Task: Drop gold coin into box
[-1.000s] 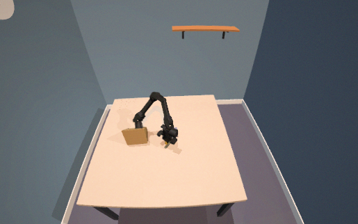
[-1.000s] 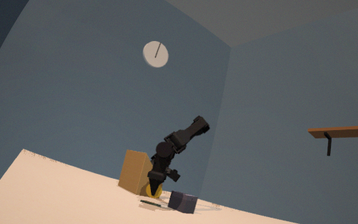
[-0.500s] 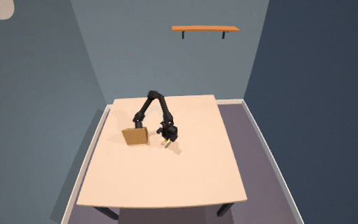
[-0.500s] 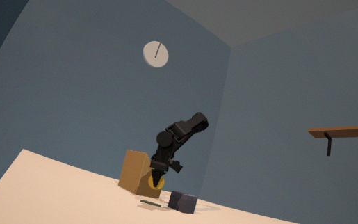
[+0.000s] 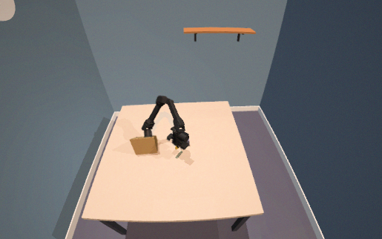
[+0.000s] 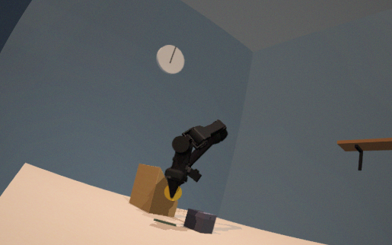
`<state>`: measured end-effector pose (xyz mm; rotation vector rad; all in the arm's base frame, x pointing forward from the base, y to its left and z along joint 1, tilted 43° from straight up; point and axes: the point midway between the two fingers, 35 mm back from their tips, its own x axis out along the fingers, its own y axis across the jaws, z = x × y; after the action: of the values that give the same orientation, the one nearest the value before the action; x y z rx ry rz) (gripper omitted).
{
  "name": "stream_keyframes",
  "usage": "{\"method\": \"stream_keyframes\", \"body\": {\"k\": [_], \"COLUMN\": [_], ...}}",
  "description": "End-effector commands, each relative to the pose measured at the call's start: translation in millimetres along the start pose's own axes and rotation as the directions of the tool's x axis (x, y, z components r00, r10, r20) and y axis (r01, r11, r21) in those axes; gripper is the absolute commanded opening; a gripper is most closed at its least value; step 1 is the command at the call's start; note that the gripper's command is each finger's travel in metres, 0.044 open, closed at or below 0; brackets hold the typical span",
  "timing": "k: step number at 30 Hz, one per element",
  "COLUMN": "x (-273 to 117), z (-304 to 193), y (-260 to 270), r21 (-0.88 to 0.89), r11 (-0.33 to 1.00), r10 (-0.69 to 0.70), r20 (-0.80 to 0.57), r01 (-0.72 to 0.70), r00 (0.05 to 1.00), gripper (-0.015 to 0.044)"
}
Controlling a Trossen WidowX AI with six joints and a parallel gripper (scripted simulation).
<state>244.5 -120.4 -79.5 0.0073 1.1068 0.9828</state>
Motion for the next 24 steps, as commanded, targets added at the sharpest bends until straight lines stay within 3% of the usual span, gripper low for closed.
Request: {"method": "stream_keyframes", "body": {"k": [1,10,24], "x": [-3.1,-3.4,-3.8], "z": [1.9,5.6,10.7], "y": [-1.6,-1.7,-1.8], "r21": [0.107,0.393,0.728], "r11": [0.994,0.919,0.686], "r10": [-0.007,-0.007,-0.007], "r20": [-0.004,-0.004,-0.004], "r01": [0.007,0.008,0.007], "r00": [1.000,1.000,1.000], "gripper": [0.0000,0.0000,0.0000]}}
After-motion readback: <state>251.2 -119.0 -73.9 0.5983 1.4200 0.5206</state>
